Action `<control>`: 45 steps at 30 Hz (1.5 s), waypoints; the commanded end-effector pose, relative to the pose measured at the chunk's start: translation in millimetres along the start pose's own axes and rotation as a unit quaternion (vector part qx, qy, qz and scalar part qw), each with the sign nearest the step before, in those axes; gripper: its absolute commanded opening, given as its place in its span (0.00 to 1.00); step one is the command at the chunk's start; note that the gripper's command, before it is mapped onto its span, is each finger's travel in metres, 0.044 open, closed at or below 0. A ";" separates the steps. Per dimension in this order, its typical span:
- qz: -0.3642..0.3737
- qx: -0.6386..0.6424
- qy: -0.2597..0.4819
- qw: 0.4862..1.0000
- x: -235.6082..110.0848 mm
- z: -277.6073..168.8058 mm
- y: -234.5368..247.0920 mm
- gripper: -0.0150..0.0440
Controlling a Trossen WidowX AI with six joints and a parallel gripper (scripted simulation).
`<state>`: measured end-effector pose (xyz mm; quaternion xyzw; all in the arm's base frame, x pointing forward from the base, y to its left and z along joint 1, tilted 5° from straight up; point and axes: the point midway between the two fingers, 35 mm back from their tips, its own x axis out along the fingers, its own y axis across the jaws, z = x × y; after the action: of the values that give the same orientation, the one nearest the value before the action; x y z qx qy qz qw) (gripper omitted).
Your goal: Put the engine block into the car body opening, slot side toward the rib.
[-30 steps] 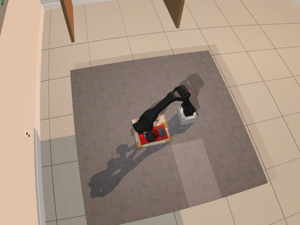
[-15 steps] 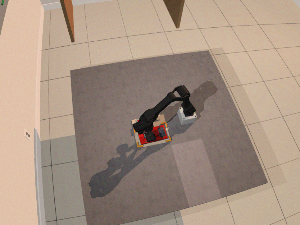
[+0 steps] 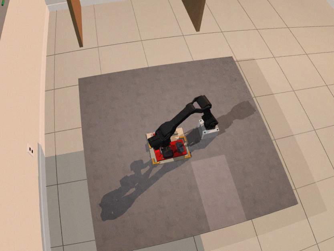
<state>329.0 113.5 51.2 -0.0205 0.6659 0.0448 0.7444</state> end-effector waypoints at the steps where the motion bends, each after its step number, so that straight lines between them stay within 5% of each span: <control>1: -0.001 0.002 0.001 1.000 2.2 -0.7 -0.6 0.52; 45: -0.001 -0.002 0.001 1.000 12.4 -0.7 -0.8 0.52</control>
<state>330.1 113.7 40.9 -0.0215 0.6659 0.0455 0.7443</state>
